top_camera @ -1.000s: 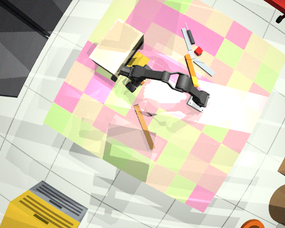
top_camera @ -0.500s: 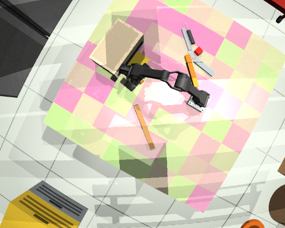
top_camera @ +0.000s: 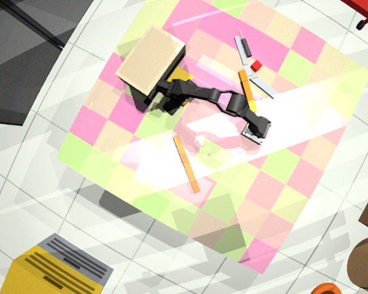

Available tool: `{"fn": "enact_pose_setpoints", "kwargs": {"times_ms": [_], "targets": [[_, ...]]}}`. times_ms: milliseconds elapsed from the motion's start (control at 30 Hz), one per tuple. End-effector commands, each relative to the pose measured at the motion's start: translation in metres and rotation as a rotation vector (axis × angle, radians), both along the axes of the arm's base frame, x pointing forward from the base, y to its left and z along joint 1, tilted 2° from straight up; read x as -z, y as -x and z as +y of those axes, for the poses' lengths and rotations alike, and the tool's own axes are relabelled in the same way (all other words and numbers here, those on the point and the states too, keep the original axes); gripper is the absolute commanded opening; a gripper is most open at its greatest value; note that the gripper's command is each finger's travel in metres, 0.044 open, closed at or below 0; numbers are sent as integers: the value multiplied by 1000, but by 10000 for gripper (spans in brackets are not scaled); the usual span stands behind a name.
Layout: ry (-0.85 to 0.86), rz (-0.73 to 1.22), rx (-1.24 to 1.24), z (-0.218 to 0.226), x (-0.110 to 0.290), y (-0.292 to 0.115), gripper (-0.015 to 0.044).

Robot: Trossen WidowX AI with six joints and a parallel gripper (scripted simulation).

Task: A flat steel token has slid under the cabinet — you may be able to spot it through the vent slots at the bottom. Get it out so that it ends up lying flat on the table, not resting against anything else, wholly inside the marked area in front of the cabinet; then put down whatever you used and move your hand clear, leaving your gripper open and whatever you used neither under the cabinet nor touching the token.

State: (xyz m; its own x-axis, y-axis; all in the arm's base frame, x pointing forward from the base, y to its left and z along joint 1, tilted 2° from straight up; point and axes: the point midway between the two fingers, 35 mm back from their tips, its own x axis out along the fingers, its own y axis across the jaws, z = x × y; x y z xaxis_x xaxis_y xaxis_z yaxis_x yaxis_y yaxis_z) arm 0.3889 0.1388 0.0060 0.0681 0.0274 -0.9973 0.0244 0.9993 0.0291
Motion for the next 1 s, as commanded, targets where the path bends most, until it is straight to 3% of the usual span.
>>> {"fn": "enact_pose_setpoints", "kwargs": {"times_ms": [0, 967], "targets": [[10, -4, 7, -9, 1, -1, 0], [12, -4, 7, -27, 2, -1, 0]]}}
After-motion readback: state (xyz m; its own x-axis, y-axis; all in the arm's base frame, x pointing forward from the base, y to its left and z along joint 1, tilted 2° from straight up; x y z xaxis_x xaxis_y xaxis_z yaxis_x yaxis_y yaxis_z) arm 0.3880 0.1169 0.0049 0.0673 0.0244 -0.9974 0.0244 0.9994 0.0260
